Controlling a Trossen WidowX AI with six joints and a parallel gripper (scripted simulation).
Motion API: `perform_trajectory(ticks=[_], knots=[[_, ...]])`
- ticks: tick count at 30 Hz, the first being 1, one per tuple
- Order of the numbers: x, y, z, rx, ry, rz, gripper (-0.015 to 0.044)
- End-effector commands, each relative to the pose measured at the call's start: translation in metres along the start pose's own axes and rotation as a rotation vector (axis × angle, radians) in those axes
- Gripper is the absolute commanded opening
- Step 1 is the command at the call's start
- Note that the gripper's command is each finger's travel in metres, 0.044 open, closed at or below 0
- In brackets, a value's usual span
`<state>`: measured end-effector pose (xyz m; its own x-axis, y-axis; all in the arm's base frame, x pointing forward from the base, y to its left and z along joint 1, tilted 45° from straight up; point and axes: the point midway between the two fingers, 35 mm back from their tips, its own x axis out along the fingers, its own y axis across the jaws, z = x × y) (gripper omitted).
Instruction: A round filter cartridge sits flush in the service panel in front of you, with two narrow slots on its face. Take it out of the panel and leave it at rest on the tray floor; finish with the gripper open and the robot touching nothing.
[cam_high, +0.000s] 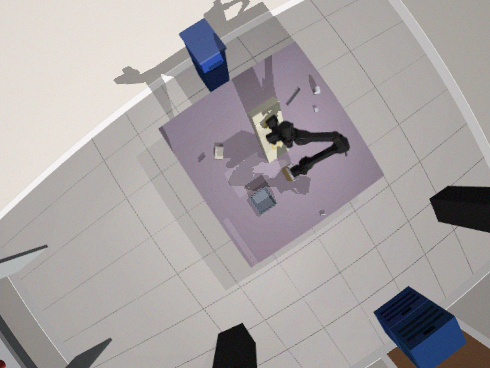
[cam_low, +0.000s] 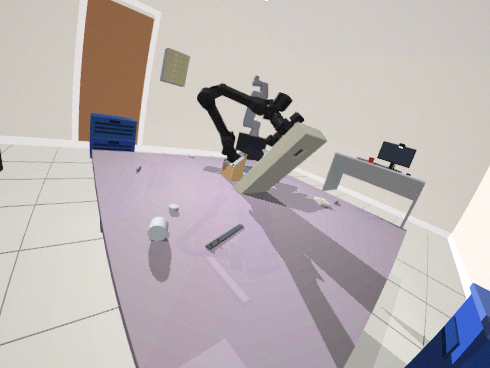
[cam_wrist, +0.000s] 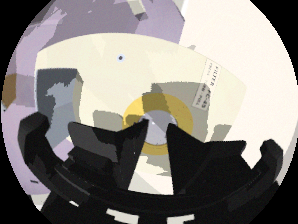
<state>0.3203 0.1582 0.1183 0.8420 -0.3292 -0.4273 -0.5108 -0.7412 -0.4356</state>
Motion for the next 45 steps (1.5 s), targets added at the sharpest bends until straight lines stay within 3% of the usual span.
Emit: perform_trajectory(ticks=[1, 33, 45], knots=[[0.008, 0.0, -0.003, 0.03, -0.002, 0.01, 0.0], [0.008, 0.0, -0.003, 0.03, -0.002, 0.01, 0.0], [-0.044, -0.001, 0.003, 0.02, -0.013, 0.017, 0.0]])
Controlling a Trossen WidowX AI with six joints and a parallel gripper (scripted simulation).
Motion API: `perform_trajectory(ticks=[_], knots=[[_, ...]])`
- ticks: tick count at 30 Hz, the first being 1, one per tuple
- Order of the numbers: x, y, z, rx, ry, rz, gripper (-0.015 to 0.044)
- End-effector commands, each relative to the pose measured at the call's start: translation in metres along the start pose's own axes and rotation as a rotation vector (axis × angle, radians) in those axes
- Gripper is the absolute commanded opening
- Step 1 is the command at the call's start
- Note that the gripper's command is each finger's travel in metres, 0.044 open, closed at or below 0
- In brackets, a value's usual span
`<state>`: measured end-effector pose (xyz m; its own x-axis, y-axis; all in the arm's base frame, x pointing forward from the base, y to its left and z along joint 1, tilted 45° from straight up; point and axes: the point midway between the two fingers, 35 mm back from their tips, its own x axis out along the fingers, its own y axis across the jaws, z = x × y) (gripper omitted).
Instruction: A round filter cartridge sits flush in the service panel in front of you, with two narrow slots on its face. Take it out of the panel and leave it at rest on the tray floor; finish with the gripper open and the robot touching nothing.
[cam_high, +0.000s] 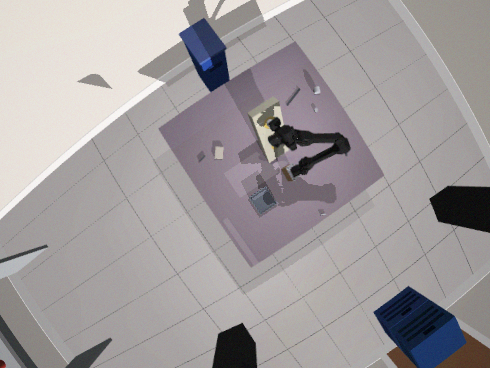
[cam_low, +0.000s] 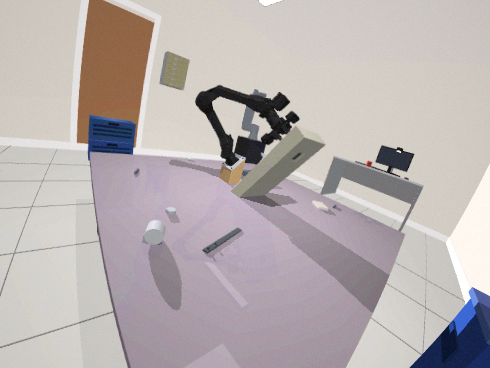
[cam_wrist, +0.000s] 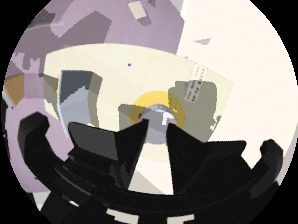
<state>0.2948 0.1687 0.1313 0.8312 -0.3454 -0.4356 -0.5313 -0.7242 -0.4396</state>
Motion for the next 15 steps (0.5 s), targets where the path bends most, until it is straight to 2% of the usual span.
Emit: perform_trajectory(ticks=[1, 7, 15], knots=[[-0.018, 0.0, 0.003, 0.005, -0.014, -0.004, 0.0], [-0.041, 0.001, -0.002, 0.01, -0.008, -0.007, 0.0], [-0.04, 0.015, 0.001, 0.01, -0.008, -0.007, 0.0]])
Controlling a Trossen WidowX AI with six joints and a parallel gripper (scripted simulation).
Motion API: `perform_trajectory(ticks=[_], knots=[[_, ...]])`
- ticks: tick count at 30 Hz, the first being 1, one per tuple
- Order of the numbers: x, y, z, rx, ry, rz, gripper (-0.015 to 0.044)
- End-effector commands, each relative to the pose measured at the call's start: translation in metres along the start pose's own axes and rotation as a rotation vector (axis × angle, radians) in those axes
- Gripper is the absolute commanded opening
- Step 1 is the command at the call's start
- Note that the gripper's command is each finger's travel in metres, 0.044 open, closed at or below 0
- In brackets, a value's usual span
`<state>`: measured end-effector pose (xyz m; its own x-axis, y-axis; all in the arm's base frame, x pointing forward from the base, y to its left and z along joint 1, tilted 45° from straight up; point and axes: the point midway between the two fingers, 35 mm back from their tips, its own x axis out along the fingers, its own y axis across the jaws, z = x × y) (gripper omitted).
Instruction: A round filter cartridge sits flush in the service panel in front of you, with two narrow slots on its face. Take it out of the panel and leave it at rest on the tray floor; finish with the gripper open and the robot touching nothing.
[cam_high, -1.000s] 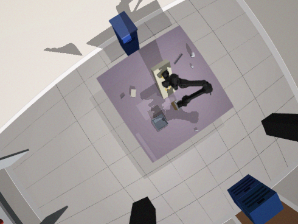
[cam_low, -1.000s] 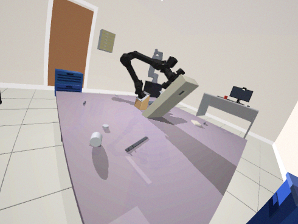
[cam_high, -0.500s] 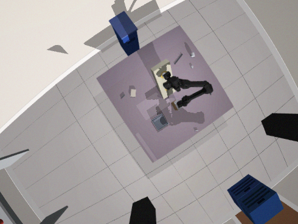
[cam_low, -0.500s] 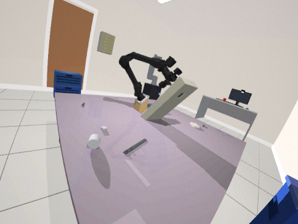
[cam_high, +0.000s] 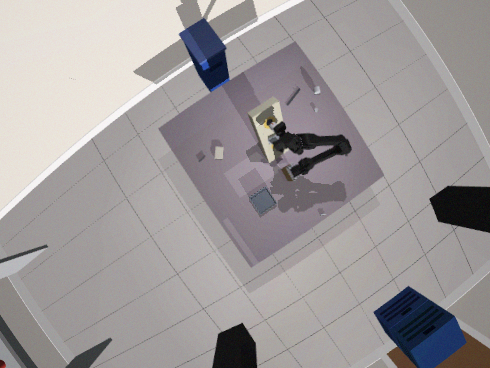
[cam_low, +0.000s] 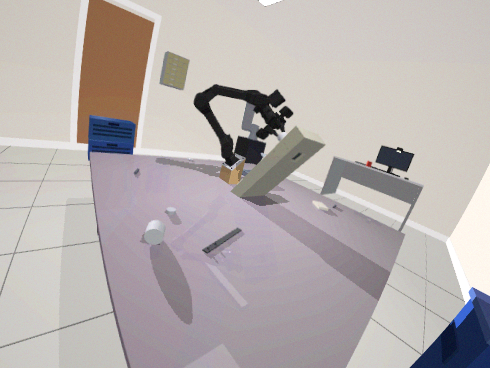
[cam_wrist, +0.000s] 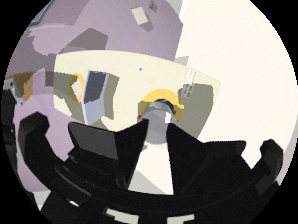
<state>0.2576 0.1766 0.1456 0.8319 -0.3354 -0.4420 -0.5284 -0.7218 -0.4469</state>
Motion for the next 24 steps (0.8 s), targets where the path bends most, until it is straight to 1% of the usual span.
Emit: perform_trajectory(ticks=[1, 20, 24], knots=[[0.0, 0.011, 0.002, 0.004, 0.003, -0.002, 0.0], [0.008, 0.07, 0.011, 0.003, 0.003, -0.002, 0.0], [0.008, 0.065, 0.011, -0.009, 0.0, 0.005, 0.0105]])
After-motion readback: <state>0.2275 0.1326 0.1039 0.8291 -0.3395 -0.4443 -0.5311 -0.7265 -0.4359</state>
